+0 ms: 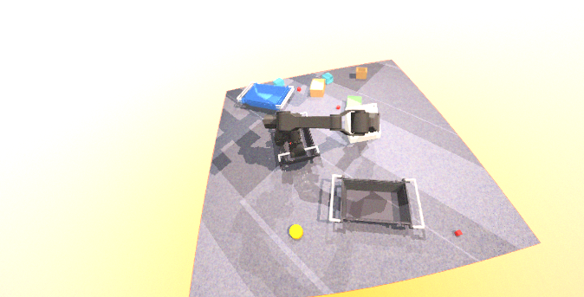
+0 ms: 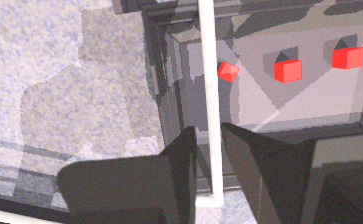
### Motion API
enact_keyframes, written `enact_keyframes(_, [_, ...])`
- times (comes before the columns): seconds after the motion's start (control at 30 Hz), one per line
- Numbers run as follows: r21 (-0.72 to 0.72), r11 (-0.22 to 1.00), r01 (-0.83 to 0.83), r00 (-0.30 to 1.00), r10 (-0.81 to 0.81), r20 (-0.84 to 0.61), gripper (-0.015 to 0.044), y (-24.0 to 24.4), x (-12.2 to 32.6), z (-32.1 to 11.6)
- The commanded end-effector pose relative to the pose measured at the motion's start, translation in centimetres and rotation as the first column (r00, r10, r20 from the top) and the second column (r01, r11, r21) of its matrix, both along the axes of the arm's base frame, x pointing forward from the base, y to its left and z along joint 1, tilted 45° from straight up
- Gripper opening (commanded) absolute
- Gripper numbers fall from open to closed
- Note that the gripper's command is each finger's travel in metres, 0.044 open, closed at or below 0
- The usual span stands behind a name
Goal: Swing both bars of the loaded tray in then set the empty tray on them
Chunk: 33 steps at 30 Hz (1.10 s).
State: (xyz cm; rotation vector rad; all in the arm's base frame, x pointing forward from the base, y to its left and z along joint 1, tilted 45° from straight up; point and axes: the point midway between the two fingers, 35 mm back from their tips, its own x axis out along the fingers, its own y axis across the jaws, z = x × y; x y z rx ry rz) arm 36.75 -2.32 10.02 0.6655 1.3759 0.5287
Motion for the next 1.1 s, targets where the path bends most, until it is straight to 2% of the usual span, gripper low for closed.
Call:
enact_keyframes(0.0, [0.001, 1.0, 0.001, 1.0, -0.001, -0.003, 0.0087, 0.0, 0.0, -0.1])
enact_keyframes(0.53, [0.001, 1.0, 0.004, 1.0, -0.004, -0.004, 0.0087, -0.1, 0.0, 0.1])
enact_keyframes(0.83, [0.005, 0.995, 0.103, 0.994, -0.103, -0.039, 0.0087, -6.0, -1.3, 6.0])
enact_keyframes(0.87, [0.006, 0.998, 0.066, 0.997, -0.066, -0.028, 0.0087, -3.9, -0.5, 3.7])
enact_keyframes(1.07, [-0.013, 0.999, 0.047, 0.999, -0.048, -0.02, 0.0087, -9.8, 1.1, -3.0])
